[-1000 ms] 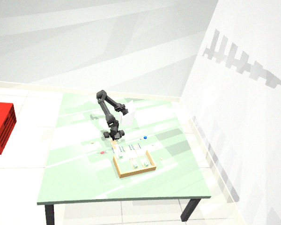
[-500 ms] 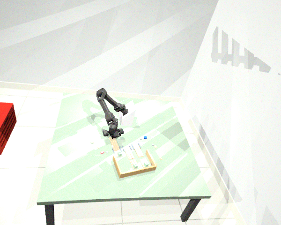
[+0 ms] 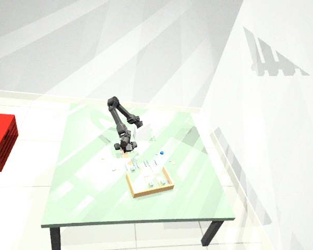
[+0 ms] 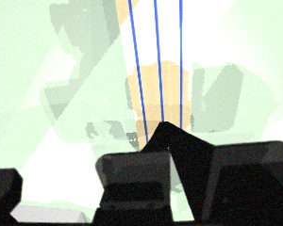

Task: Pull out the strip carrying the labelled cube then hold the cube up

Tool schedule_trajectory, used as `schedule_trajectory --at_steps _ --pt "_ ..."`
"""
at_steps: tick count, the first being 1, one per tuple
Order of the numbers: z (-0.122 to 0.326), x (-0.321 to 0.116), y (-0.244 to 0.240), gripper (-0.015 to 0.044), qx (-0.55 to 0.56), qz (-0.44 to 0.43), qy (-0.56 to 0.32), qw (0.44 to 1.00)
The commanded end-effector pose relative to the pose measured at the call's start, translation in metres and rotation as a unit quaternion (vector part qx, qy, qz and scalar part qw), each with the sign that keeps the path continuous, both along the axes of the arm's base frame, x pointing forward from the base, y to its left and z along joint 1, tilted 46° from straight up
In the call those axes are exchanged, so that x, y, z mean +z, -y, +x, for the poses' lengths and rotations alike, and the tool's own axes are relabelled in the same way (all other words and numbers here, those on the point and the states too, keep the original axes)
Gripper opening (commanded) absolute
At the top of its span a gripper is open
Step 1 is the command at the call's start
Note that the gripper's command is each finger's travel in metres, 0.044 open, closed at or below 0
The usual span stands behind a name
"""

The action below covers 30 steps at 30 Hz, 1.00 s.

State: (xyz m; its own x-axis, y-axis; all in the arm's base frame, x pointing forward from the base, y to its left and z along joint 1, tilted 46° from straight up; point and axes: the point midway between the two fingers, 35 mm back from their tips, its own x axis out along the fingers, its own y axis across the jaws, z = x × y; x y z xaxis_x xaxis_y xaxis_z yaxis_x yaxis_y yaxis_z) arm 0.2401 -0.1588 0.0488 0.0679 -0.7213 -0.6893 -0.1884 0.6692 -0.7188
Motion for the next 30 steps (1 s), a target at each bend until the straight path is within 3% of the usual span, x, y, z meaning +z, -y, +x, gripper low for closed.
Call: schedule_trajectory --at_steps 1,9,25,30 --pt "0.001 0.004 -0.005 0.0000 -0.001 0.001 -0.002 1.000" --pt "-0.001 0.028 -0.029 0.0000 -0.005 0.003 -0.011 1.000" --pt "0.058 0.020 -0.044 0.0420 -0.012 0.004 -0.003 1.000" --pt "0.076 0.019 -0.049 0.0440 -0.012 0.004 -0.003 1.000"
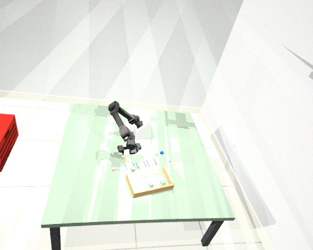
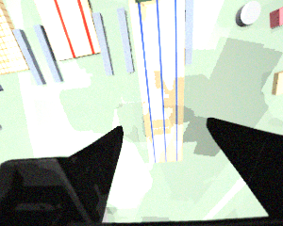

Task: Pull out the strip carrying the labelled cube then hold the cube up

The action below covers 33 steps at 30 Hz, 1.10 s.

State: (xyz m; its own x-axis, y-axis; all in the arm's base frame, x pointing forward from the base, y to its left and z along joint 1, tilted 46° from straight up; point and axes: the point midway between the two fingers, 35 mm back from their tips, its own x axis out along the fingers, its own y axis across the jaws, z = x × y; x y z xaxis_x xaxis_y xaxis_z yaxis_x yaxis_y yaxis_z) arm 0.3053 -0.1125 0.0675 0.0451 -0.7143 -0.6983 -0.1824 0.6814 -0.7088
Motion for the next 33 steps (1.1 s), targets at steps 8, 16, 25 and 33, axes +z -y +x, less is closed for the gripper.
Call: schedule_trajectory --at_steps 8,16,25,33 --pt "0.040 -0.001 -0.011 0.0440 -0.001 -0.002 0.004 1.000" --pt "0.069 -0.001 -0.018 0.0440 -0.001 -0.002 0.004 1.000" --pt "0.102 -0.001 -0.027 0.0440 -0.001 -0.001 0.005 1.000" --pt "0.128 0.000 -0.035 0.0440 -0.001 -0.001 0.006 1.000"
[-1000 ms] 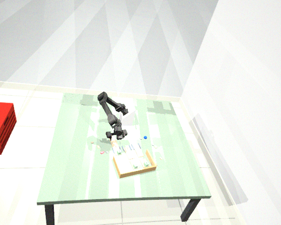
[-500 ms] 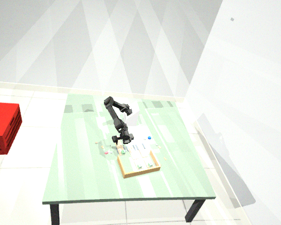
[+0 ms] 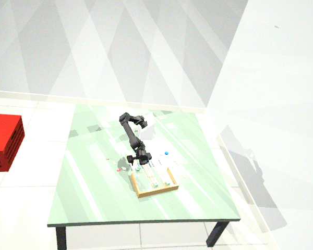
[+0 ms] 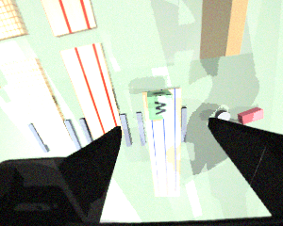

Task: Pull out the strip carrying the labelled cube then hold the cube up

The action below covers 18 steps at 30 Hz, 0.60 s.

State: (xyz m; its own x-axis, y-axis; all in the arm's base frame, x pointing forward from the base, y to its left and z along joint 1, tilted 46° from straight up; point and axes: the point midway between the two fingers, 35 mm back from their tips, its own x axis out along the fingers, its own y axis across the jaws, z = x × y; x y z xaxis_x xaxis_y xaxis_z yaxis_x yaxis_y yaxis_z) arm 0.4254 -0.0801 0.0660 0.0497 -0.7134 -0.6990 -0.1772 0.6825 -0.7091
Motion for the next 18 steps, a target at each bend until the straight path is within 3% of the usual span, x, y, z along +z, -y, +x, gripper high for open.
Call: schedule_trajectory --at_steps 1,7,18 --pt "0.008 0.002 -0.002 0.0414 -0.001 -0.002 0.002 1.000" --pt "0.009 -0.004 0.003 0.0256 -0.001 -0.002 0.002 1.000" --pt "0.011 -0.017 0.016 0.0250 -0.001 -0.002 0.002 1.000"
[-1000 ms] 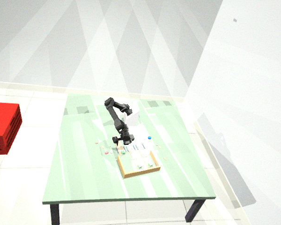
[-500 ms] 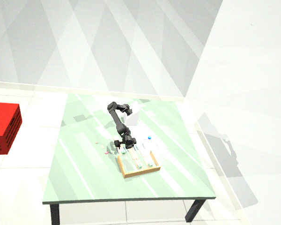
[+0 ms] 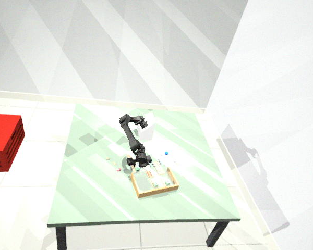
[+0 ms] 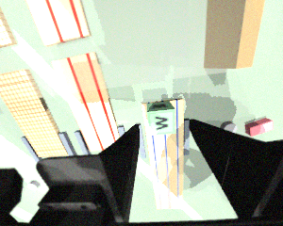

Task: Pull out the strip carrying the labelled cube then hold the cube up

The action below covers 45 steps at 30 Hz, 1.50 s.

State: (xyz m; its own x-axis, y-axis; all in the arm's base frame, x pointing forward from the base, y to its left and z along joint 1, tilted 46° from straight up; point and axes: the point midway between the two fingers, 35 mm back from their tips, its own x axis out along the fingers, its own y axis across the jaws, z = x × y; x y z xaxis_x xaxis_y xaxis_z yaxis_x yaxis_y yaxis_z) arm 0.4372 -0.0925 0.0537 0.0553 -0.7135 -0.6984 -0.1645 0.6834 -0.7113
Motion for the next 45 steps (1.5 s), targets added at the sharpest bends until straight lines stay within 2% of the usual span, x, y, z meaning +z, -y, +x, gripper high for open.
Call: schedule_trajectory --at_steps 1,20,24,31,35,45 --pt "-0.001 -0.006 0.005 0.0250 0.001 -0.002 -0.004 1.000" --pt "0.000 -0.024 0.024 0.0250 0.001 -0.003 -0.004 1.000" --pt "0.001 -0.022 0.023 0.0145 -0.001 -0.002 -0.001 1.000" --pt "0.001 -0.022 0.023 0.0098 -0.001 -0.002 -0.001 1.000" --pt "-0.001 -0.021 0.021 0.0000 -0.001 -0.002 -0.001 1.000" --pt "-0.038 -0.010 -0.004 0.0000 0.001 -0.001 -0.004 1.000"
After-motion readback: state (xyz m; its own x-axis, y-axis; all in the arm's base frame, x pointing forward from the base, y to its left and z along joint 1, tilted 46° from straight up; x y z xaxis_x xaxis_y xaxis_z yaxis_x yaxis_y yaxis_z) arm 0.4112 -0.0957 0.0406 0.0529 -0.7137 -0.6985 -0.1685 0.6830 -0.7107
